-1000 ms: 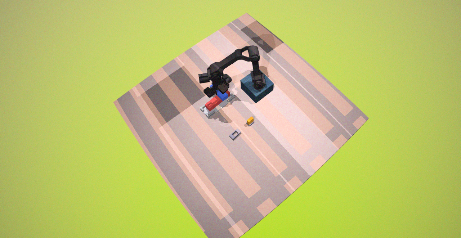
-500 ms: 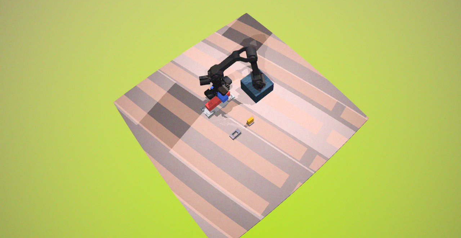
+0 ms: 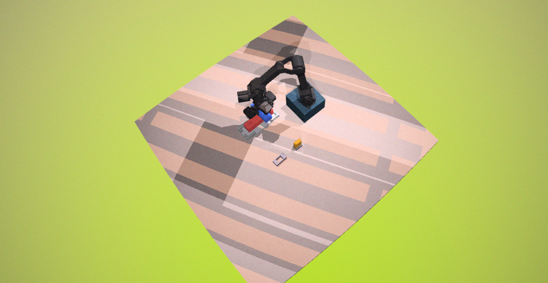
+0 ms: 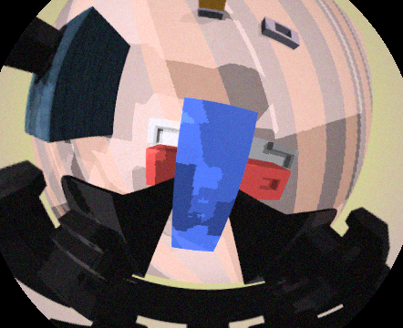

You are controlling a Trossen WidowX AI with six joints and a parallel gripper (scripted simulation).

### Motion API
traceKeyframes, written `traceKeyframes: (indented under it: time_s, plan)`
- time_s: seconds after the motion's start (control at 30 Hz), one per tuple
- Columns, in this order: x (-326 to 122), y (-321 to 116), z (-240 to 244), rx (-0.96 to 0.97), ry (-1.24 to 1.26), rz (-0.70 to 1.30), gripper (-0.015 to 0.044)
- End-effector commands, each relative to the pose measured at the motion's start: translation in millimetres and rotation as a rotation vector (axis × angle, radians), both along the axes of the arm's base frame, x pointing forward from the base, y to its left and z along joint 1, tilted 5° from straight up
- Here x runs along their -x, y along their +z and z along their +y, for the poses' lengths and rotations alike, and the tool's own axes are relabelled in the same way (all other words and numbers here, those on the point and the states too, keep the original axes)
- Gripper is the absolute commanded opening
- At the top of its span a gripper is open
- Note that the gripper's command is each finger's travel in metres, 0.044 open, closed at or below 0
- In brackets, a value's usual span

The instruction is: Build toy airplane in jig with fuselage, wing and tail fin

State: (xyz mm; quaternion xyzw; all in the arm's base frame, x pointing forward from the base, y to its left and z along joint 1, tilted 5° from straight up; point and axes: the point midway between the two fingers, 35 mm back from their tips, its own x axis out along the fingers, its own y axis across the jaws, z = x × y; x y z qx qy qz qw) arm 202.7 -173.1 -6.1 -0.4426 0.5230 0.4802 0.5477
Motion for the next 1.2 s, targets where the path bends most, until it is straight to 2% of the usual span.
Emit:
traceKeyframes:
  time_s: [0.0,0.03,0.57,0.77,0.97,1.17]
  plan:
    - [-0.3,0.4,-0.3,0.001,0.000,-0.001,0.0056]
    - [-0.3,0.4,-0.3,0.001,0.000,-0.001,0.0030]
    - [-0.3,0.4,-0.3,0.001,0.000,-0.001,0.0440]
    - [-0.7,3.1,-0.7,0.001,0.000,-0.001,0.0440]
    - [-1.6,83.4,-5.7,0.002,0.002,0.002,0.0440]
    - [-6.2,86.1,-8.4,0.002,0.002,0.002,0.0440]
